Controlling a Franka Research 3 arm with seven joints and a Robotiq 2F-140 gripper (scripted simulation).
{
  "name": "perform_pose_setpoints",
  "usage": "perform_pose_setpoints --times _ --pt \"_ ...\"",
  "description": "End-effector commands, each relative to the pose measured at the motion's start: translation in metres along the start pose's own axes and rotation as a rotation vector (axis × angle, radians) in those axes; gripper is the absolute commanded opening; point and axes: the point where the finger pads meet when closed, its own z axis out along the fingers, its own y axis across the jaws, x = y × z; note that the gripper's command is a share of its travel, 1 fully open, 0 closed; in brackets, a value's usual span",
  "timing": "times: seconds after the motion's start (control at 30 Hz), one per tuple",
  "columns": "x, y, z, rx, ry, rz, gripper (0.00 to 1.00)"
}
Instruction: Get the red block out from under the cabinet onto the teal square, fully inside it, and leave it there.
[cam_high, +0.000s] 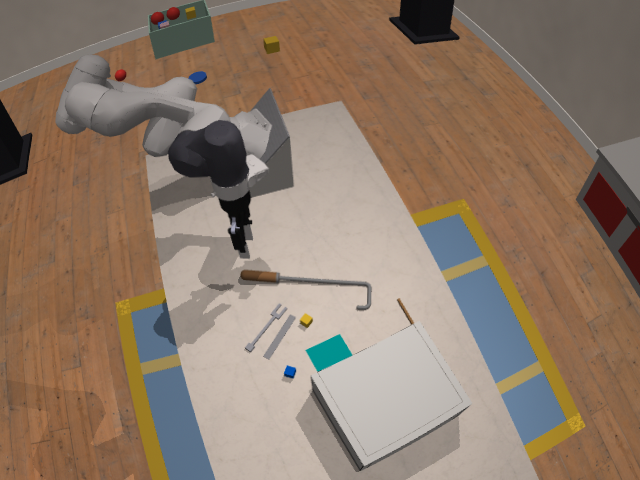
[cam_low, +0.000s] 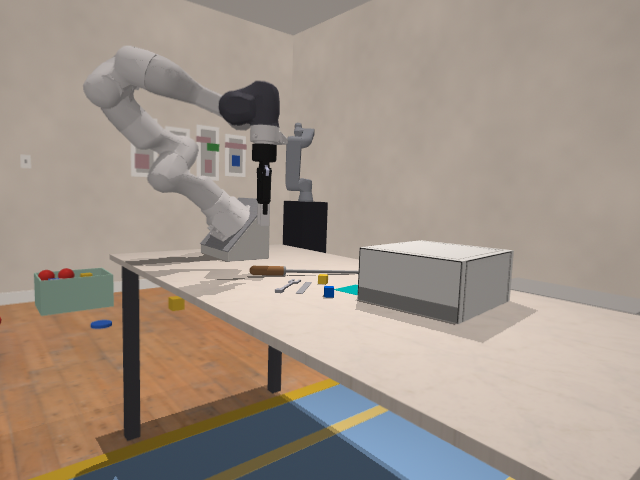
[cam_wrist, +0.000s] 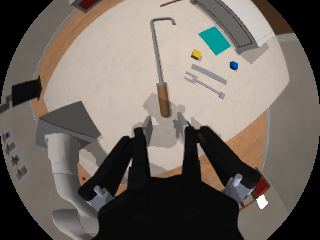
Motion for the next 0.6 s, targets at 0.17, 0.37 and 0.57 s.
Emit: perform_pose_setpoints --times 0.17,0.37,0.57 --pt "0.001 0.000 0.025 -0.002 0.002 0.009 0.33" --pt "0.001 0.000 0.040 -0.002 0.002 0.009 0.33" --pt "0.002 0.000 0.065 -0.002 0.002 0.009 0.33"
